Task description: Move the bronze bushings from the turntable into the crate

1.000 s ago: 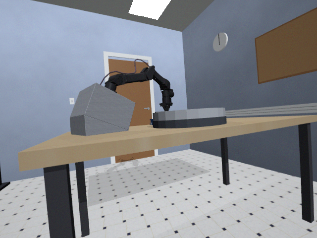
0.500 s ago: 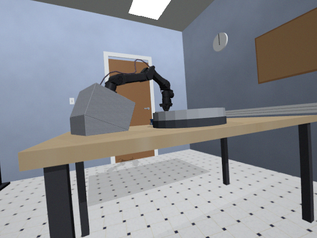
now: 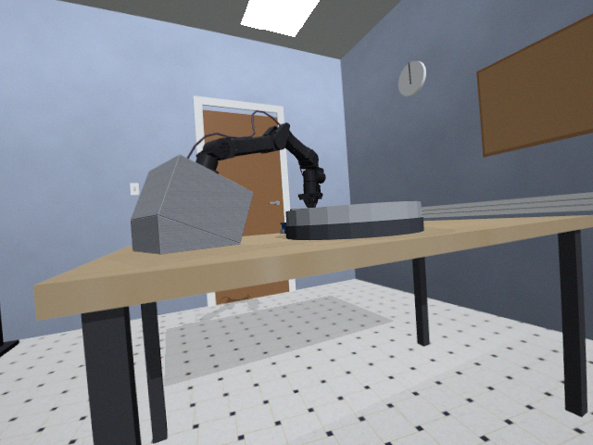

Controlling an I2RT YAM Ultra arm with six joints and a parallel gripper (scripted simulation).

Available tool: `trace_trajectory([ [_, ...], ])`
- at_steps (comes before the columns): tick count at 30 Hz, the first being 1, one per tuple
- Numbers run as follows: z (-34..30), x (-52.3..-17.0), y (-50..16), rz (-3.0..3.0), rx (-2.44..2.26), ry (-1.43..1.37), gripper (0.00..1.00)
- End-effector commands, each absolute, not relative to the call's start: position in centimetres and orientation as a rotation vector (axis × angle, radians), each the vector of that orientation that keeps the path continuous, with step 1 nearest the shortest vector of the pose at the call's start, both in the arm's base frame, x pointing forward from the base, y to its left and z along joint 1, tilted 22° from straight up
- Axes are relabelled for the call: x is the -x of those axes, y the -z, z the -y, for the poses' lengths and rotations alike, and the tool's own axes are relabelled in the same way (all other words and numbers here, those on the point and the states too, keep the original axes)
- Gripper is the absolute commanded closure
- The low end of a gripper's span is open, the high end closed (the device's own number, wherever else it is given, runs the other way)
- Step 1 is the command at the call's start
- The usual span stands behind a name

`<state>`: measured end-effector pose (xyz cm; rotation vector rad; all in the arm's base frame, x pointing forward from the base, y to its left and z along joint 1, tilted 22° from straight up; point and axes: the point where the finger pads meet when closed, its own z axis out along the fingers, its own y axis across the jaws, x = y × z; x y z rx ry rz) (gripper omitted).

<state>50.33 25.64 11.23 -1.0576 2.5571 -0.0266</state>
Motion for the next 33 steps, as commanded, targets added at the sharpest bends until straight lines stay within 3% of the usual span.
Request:
trace_trajectory([
  [1, -26.3, -50.3, -13.2, -2.512, 1.044, 0.010, 1.00],
  [33, -26.6, -50.2, -12.1, -2.538, 1.060, 0.017, 1.00],
])
